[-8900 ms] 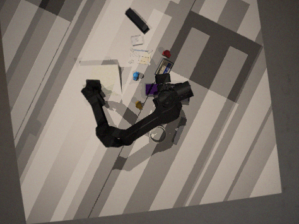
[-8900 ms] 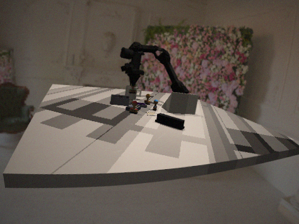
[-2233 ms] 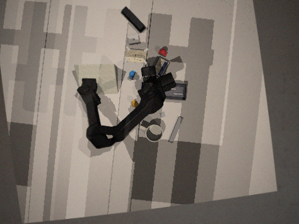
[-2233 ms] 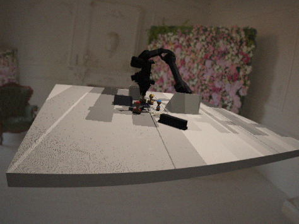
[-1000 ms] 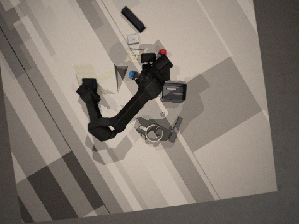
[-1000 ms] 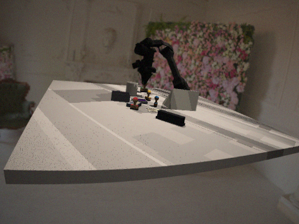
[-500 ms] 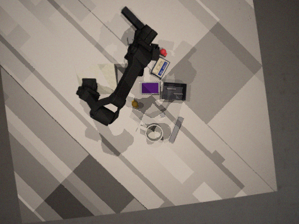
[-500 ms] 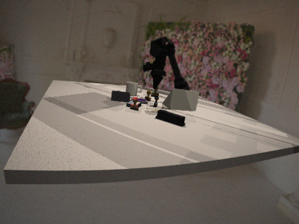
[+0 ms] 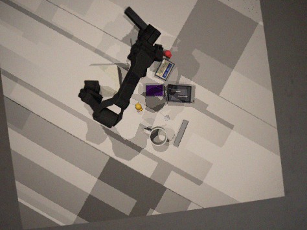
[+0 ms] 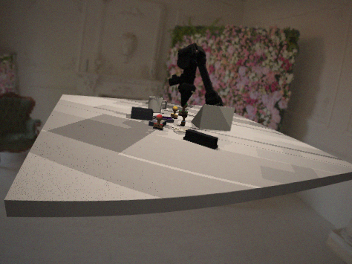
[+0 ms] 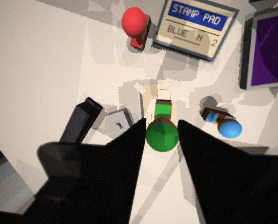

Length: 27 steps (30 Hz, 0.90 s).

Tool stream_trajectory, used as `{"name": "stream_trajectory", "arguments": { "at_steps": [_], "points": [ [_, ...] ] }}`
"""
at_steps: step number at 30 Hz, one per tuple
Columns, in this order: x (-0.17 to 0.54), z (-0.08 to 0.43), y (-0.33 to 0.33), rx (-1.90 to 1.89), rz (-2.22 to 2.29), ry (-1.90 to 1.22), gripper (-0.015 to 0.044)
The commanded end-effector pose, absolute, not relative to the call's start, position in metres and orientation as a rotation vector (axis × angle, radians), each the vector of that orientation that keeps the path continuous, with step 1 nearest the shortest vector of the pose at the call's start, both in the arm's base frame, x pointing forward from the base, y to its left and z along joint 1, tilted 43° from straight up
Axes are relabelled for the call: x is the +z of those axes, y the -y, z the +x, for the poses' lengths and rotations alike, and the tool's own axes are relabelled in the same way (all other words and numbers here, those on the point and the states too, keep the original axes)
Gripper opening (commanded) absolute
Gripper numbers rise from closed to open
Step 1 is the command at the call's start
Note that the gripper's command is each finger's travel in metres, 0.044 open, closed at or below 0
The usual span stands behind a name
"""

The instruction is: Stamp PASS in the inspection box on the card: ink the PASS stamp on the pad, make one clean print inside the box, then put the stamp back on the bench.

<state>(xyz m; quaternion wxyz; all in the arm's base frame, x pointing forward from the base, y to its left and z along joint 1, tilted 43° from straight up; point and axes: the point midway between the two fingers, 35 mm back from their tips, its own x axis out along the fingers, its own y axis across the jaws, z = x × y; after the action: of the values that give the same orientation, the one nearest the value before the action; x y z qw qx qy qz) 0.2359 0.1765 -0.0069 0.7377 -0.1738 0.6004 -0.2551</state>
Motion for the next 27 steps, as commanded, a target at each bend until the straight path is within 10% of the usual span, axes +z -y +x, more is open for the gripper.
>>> {"name": "stream_trajectory", "arguments": {
  "at_steps": [1,27],
  "points": [
    [-0.01,0.235,-0.174,-0.563,-0.384,-1.32,0.0],
    [-0.024,0.237,-0.163,-0.563,-0.383,-1.317,0.0]
  ]
}}
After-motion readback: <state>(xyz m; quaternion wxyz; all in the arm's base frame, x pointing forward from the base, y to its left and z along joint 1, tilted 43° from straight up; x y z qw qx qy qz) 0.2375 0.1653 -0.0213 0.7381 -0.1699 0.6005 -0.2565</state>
